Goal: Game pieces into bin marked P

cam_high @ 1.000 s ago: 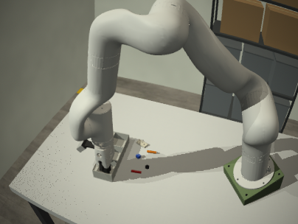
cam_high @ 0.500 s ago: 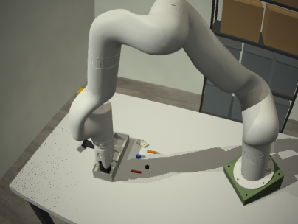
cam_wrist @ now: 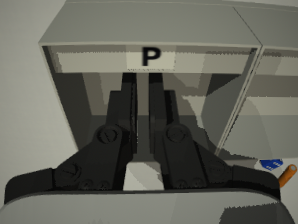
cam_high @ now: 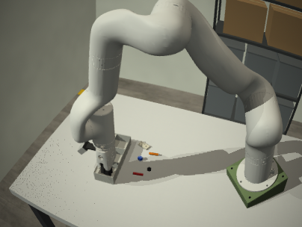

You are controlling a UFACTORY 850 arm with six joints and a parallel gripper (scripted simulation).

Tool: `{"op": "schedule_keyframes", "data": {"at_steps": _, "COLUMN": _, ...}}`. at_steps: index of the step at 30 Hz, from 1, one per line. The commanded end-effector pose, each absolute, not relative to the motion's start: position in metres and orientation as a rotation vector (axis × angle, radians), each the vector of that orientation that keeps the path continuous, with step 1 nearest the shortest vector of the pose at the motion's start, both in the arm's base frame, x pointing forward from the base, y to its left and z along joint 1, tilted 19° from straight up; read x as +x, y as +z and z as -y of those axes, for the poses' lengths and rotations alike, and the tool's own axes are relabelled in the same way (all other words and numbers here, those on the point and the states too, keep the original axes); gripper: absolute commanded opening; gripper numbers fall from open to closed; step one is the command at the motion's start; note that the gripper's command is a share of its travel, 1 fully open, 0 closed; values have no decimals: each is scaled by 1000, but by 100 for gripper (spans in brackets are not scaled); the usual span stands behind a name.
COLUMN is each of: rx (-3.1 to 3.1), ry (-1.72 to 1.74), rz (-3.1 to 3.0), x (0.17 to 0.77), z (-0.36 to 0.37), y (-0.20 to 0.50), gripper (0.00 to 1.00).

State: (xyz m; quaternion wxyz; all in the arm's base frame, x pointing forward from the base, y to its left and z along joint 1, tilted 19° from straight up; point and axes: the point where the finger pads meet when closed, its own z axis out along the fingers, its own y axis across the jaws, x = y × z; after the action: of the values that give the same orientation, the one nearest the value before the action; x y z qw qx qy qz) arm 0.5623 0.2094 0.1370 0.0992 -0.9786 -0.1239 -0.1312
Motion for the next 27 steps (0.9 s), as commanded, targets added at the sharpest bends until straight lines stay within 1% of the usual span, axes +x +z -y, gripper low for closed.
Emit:
{"op": "schedule_keyframes", "data": {"at_steps": 1, "rx": -2893, "ry": -391, "rz": 366, "x": 563, "z": -210, "y": 138, "gripper": 7}}
{"op": "schedule_keyframes", "data": {"at_steps": 27, "rx": -2893, "ry": -391, "rz": 366, "x": 558, "z": -204, "y": 159, "gripper": 7}}
